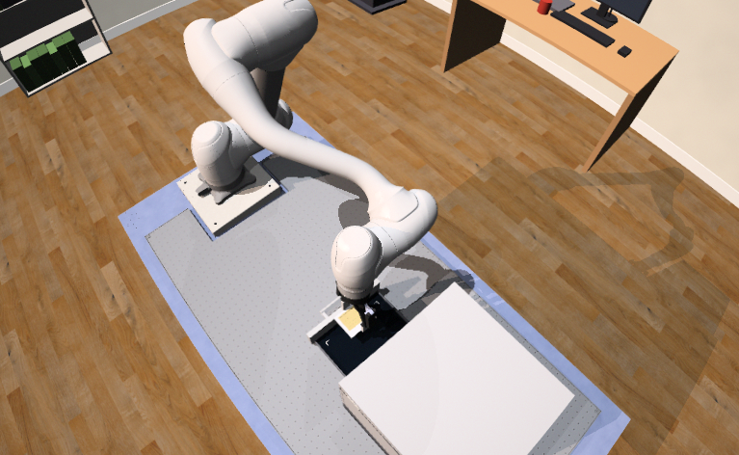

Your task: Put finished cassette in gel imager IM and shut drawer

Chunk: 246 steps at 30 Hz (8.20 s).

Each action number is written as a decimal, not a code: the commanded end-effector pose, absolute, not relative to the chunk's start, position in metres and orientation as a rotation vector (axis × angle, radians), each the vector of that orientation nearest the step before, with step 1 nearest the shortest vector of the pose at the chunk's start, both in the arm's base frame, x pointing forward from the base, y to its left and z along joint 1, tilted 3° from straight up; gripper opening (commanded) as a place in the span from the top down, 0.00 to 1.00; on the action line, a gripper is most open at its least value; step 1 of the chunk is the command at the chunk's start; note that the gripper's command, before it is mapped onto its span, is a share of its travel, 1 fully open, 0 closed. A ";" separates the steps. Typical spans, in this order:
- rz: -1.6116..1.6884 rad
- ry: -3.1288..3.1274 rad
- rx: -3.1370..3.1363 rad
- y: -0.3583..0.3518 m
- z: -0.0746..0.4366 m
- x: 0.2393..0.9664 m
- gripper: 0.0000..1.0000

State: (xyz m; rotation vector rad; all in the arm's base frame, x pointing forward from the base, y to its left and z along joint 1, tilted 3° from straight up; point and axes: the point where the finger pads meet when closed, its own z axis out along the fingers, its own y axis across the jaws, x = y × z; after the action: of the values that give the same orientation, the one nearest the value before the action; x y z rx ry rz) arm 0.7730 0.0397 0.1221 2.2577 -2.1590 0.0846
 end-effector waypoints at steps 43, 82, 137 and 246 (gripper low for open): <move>0.085 -2.159 2.258 0.039 0.086 0.805 0.90; 0.085 -2.159 2.258 0.039 0.068 0.815 0.90; 0.085 -2.159 2.258 0.038 0.052 0.816 0.90; 0.085 -2.159 2.258 0.041 0.130 0.797 0.38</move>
State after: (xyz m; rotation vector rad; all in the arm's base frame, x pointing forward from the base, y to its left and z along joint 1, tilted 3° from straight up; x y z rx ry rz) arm 0.7993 0.0412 0.1285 2.2576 -2.1590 0.0846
